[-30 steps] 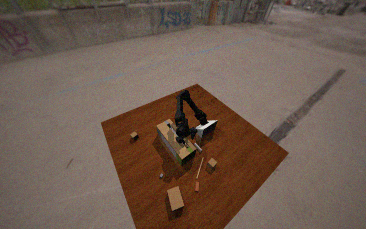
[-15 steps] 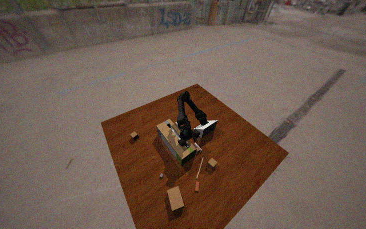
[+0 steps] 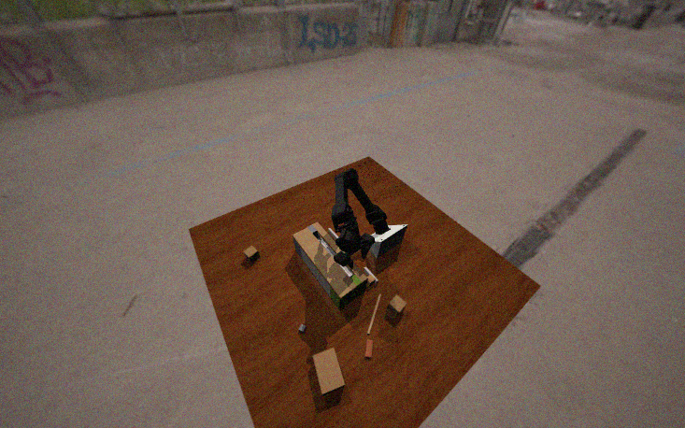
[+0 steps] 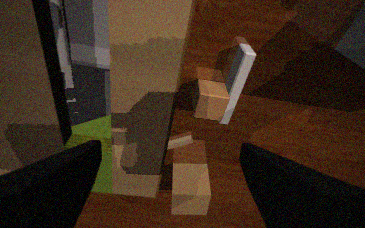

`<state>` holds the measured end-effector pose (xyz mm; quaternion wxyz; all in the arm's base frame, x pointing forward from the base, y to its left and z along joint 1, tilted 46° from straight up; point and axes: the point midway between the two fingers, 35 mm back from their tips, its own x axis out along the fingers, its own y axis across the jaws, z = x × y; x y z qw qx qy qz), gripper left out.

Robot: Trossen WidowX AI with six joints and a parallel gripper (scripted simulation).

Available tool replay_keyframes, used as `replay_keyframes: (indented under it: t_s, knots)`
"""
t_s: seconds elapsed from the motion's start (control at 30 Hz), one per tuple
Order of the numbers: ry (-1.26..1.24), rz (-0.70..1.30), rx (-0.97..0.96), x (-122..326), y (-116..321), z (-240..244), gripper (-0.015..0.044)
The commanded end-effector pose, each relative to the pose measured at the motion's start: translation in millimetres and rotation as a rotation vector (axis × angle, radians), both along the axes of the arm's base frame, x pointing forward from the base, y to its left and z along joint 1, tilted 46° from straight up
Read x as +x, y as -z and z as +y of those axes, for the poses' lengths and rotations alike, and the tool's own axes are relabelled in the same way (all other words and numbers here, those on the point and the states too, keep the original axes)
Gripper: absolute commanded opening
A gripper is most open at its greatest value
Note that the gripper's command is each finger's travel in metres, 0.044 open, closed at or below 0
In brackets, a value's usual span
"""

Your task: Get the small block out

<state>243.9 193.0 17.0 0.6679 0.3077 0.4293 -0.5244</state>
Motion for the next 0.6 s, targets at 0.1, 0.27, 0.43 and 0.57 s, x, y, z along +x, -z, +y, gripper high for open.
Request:
replay_keyframes:
  t_s: [0.1, 0.27, 0.43, 0.57]
  knots:
    - [-0.549, 0.220, -0.100, -7.9, 5.0, 8.7, 0.0285]
    - [-1.032, 0.451, -0.214, -14.7, 9.7, 14.3, 0.0285]
    - [-1.499, 0.710, -0.341, -21.4, 14.1, 19.5, 0.0285]
    - [-1.841, 0.932, -0.447, -26.3, 17.3, 23.5, 0.0285]
